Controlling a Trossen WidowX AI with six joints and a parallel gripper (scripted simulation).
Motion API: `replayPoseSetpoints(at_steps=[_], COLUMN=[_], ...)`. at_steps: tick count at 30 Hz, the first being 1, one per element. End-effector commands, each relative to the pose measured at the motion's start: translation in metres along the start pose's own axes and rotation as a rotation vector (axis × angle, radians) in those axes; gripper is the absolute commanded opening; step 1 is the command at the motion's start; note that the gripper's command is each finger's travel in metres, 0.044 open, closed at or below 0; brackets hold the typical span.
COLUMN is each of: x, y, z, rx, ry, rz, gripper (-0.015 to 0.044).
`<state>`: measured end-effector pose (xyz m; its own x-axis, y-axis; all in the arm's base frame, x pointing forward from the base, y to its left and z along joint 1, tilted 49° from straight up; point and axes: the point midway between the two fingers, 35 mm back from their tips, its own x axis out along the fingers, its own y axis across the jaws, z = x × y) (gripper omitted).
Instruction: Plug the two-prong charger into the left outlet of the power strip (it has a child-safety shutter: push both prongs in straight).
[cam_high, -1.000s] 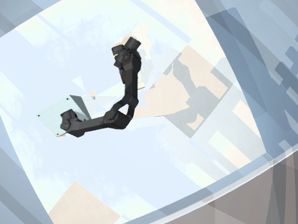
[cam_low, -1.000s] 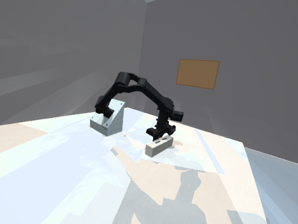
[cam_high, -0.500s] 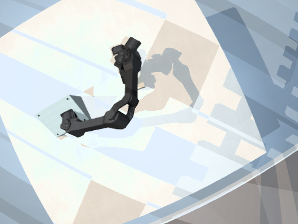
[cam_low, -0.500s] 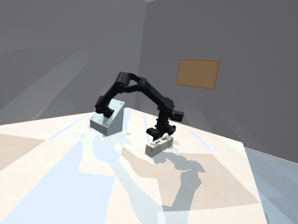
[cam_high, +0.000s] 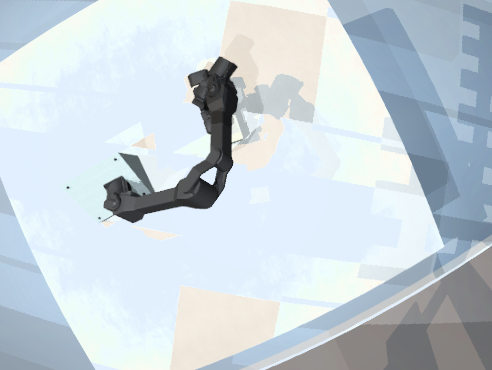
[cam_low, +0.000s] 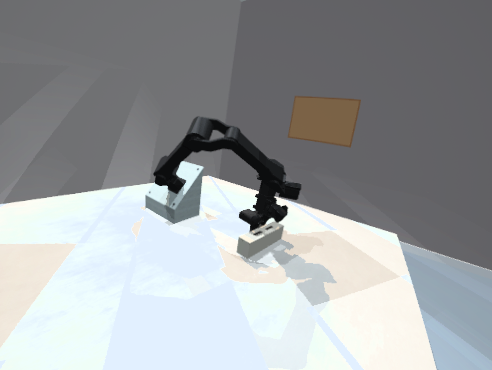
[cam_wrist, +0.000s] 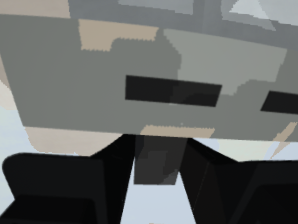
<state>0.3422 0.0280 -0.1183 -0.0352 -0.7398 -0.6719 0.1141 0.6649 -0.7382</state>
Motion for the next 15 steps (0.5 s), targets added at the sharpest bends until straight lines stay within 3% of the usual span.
replayPoseSetpoints(at_steps=[1, 15], x=[-0.0024, -0.0006], y=[-0.0001, -0.0002], z=[0.0069, 0.0072], rx=[0.015, 0.015], ry=[-0.019, -0.019], rz=[0.002, 0.002], gripper=[0.0000, 0.0000])
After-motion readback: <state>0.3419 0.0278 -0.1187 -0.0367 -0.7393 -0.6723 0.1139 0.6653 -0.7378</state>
